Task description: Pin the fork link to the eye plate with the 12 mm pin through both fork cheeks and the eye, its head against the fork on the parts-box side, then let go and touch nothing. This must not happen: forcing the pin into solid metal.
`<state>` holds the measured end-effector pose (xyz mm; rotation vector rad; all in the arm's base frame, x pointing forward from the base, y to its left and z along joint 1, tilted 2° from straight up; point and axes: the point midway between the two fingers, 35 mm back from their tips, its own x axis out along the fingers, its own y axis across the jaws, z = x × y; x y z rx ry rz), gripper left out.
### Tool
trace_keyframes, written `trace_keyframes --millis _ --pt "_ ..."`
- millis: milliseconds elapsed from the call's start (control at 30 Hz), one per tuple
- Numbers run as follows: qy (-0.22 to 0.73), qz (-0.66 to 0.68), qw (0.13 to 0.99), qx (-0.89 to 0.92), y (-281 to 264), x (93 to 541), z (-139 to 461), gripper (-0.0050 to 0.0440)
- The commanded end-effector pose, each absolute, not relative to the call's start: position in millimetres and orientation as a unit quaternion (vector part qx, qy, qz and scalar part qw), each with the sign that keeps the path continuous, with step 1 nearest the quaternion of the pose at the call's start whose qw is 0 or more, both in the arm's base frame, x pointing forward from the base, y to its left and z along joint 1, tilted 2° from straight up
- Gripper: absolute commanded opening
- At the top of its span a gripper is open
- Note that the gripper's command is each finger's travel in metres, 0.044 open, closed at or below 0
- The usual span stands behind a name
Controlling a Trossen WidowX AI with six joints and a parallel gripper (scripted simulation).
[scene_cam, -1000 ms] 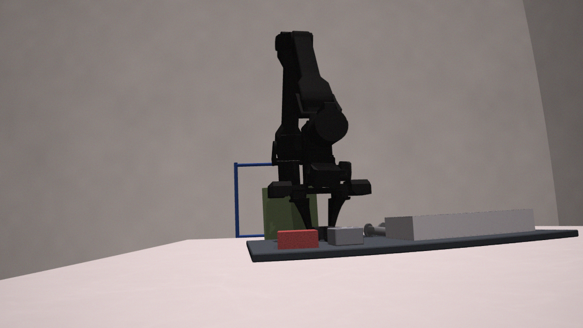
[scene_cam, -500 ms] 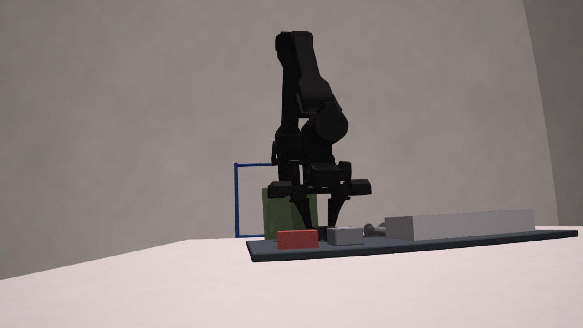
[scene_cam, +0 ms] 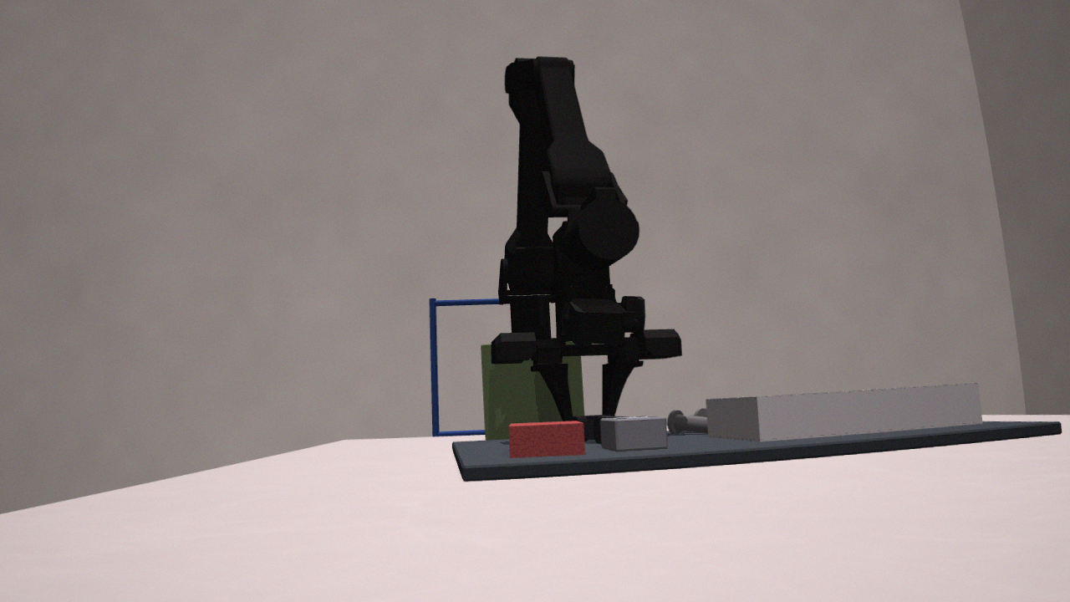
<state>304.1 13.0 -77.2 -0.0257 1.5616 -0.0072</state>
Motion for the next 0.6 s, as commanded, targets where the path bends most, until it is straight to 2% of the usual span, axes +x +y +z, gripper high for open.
trace_keyframes --millis 0,567 --pt "0.701 -0.005 0.713 -0.009 13.5 307.3 -77.5 0.0123" --pt "0.698 -0.007 0.716 -0.005 14.1 311.5 -78.0 0.0123"
